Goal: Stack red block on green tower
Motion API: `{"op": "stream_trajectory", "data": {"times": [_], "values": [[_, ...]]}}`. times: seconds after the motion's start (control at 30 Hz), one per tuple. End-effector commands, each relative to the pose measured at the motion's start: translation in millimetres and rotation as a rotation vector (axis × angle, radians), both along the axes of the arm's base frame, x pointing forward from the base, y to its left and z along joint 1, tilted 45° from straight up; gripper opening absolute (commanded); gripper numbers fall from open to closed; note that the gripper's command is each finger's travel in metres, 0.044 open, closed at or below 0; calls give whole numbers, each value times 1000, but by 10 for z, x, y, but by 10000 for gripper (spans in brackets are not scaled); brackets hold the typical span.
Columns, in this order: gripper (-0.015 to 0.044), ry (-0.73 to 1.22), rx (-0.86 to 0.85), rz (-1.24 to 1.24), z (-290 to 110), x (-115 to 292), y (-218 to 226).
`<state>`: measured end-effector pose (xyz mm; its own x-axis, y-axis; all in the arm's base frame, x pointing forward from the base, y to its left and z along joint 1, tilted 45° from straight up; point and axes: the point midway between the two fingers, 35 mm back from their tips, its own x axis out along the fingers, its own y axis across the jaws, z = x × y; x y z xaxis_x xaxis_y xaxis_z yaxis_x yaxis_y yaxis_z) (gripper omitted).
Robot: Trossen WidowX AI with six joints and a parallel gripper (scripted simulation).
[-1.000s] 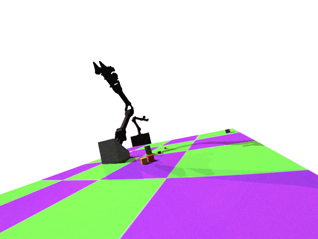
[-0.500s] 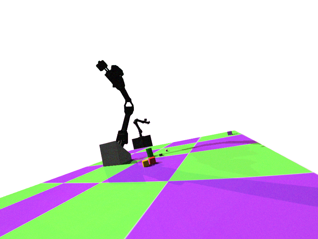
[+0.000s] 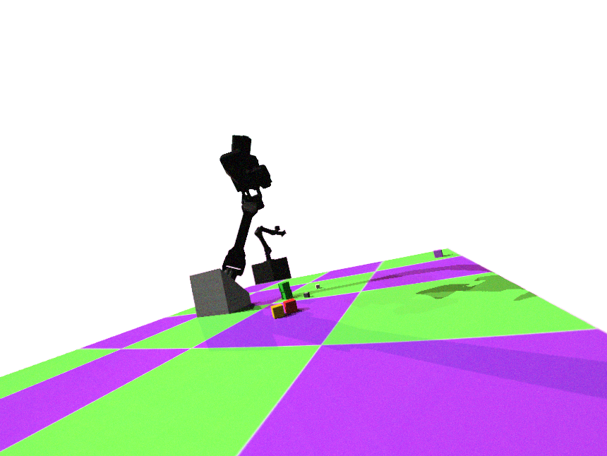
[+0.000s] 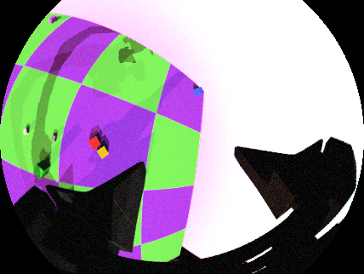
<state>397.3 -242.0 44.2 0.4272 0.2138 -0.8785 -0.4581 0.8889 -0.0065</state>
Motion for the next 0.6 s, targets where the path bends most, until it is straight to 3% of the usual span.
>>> {"op": "stream_trajectory", "data": {"times": [0.0,0.33,0.57], "values": [[440,90,128,197,-400,31,623],[440,278,420,594,-1049,-251,1912],[440,289,439,614,-1042,-275,2021]]}}
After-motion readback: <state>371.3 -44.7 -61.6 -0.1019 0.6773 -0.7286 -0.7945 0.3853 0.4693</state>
